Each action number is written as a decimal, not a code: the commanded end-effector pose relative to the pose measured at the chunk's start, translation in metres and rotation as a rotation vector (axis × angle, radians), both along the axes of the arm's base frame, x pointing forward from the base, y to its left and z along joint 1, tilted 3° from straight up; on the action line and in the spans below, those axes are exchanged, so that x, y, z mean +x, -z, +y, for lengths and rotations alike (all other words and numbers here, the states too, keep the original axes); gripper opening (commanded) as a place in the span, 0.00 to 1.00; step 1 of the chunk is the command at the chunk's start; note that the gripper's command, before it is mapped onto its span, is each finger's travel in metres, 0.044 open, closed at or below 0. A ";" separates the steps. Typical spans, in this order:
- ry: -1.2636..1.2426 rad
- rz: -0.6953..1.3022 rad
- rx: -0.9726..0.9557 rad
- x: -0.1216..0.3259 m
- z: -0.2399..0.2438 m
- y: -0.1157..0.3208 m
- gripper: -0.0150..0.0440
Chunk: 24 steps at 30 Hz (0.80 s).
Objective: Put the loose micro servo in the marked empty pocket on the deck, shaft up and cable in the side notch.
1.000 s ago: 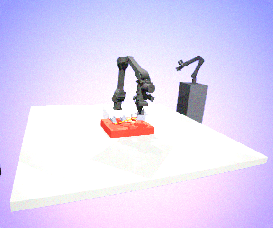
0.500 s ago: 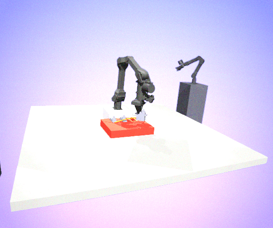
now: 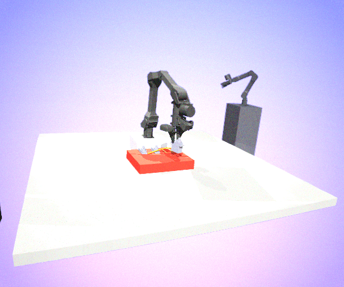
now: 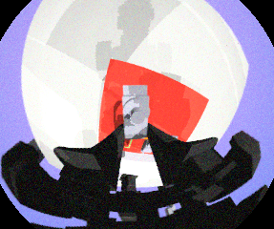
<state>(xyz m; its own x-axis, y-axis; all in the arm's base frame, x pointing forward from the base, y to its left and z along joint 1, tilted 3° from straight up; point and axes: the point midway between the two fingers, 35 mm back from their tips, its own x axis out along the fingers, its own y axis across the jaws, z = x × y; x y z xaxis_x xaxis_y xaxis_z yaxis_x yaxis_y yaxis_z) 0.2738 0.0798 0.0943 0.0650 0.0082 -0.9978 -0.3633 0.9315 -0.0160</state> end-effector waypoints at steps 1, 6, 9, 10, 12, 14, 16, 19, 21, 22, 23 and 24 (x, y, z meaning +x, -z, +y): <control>0.122 -0.003 0.008 0.001 0.000 -0.001 0.25; 0.265 -0.002 0.017 0.001 0.000 -0.001 0.25; 0.278 -0.002 0.018 0.001 0.000 -0.001 0.25; 0.278 -0.002 0.018 0.001 0.000 -0.001 0.25; 0.278 -0.002 0.018 -0.001 0.000 -0.001 0.25; 0.278 -0.002 0.018 -0.006 0.000 0.000 0.25; 0.278 -0.001 0.018 -0.013 -0.001 0.000 0.25; 0.278 0.000 0.018 -0.026 -0.002 0.001 0.25; 0.278 0.000 0.018 -0.034 -0.003 0.002 0.25; 0.278 0.001 0.018 -0.039 -0.003 0.002 0.25; 0.278 0.001 0.018 -0.043 -0.004 0.002 0.25; 0.278 0.001 0.018 -0.047 -0.004 0.003 0.25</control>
<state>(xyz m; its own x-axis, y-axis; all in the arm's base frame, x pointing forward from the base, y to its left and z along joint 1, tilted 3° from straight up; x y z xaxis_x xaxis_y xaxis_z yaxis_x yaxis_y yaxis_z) 0.2372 0.0772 0.0913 0.0623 0.0094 -0.9980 -0.0975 0.9952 0.0033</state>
